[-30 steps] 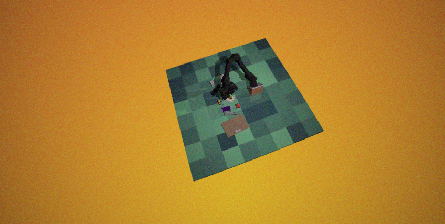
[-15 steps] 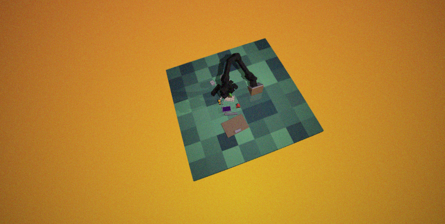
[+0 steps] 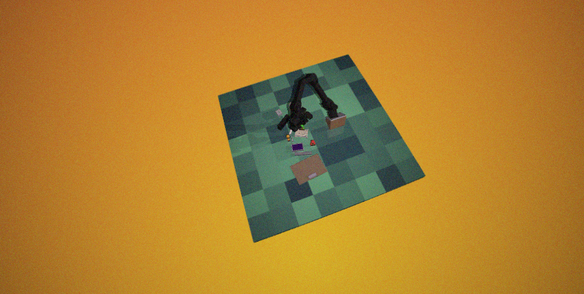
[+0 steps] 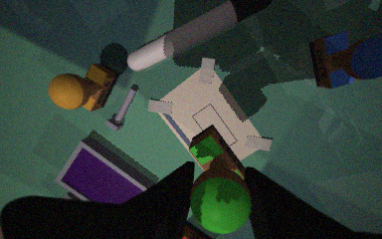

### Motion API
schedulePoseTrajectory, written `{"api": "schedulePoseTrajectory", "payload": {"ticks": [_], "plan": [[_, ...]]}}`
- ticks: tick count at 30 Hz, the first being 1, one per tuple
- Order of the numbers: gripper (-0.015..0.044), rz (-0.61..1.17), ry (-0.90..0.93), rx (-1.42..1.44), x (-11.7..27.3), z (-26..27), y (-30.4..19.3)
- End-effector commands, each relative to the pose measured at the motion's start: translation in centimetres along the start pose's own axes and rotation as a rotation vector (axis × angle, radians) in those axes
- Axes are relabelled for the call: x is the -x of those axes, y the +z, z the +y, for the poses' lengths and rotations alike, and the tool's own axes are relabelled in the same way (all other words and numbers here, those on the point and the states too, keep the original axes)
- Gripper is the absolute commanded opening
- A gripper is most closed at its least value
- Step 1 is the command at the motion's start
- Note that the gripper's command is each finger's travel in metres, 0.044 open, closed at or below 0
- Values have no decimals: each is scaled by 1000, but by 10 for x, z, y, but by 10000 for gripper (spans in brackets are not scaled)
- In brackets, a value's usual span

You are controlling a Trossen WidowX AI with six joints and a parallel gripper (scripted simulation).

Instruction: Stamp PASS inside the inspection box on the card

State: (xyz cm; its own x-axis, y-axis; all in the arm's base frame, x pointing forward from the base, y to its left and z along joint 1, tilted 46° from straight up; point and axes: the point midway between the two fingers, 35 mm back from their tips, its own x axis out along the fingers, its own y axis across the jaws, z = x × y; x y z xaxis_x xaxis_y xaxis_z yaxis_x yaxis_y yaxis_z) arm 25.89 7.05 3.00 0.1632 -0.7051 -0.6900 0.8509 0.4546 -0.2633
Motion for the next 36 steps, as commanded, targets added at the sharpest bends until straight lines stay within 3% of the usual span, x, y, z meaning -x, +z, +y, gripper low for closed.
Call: {"api": "schedulePoseTrajectory", "payload": {"ticks": [1, 6, 25, 36], "plan": [[0, 6, 10, -9, 8, 1, 1], [0, 8, 12, -9, 10, 5, 8], [0, 1, 12, -19, 7, 33, 129], [0, 0, 11, -19, -2, 34, 134]]}}
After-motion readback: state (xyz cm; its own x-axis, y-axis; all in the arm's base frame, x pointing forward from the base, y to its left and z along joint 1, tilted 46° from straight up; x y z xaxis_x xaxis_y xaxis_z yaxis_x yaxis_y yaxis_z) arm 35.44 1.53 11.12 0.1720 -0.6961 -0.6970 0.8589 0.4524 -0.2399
